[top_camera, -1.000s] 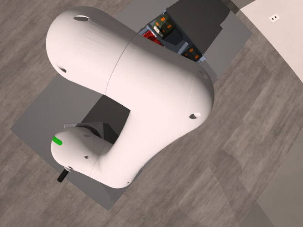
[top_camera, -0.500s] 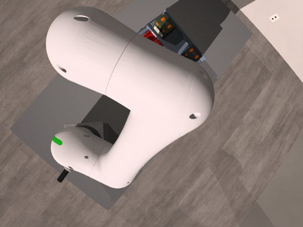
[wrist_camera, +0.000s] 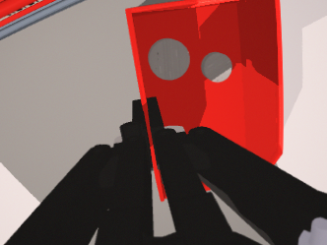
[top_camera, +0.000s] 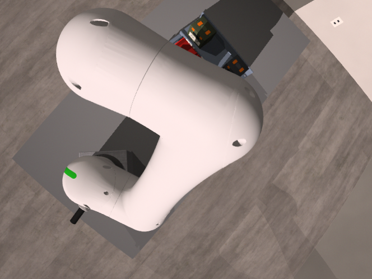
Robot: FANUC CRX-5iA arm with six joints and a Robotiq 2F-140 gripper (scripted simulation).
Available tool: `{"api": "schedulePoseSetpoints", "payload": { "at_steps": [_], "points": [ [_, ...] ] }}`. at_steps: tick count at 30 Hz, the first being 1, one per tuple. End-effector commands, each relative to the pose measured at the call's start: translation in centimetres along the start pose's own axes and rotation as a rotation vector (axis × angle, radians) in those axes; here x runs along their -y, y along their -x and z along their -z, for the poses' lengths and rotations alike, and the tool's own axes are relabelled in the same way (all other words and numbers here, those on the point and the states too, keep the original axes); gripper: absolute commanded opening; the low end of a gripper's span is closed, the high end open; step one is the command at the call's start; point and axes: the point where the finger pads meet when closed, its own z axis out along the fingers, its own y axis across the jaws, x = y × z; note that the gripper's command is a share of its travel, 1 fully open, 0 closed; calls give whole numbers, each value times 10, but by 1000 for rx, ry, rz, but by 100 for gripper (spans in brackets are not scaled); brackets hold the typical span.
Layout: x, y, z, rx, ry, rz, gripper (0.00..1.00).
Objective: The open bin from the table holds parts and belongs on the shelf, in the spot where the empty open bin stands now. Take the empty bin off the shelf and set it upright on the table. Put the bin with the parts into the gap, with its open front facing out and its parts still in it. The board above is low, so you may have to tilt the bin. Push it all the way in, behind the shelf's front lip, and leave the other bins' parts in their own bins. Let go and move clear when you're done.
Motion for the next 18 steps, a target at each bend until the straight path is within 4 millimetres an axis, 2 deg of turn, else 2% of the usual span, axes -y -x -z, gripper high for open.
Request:
{"api": "schedulePoseSetpoints", "payload": {
  "at_steps": [1,13,18],
  "points": [
    [0,0,2,0,0,0,10],
    [0,0,17,0,0,0,10],
    [0,0,30,0,0,0,10]
  ]
}}
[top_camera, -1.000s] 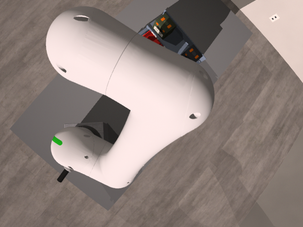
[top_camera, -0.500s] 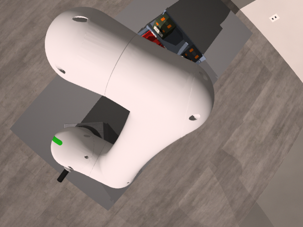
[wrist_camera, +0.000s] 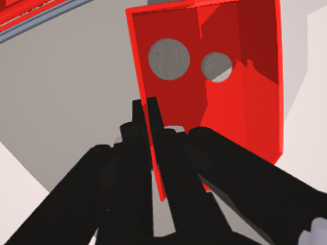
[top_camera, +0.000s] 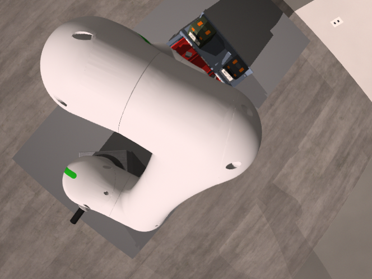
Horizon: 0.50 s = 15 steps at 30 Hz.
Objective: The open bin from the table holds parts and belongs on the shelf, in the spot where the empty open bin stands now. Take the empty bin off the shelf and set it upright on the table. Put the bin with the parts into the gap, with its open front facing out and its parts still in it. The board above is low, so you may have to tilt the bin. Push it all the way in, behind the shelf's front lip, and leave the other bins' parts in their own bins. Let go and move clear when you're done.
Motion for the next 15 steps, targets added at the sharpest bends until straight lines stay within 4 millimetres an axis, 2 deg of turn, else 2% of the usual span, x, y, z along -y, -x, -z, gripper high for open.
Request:
{"api": "schedulePoseSetpoints", "payload": {
  "at_steps": [1,10,15],
  "points": [
    [0,-1,8,-1,0,0,10],
    [0,-1,35,-1,0,0,10],
    [0,-1,43,-1,0,0,10]
  ]
}}
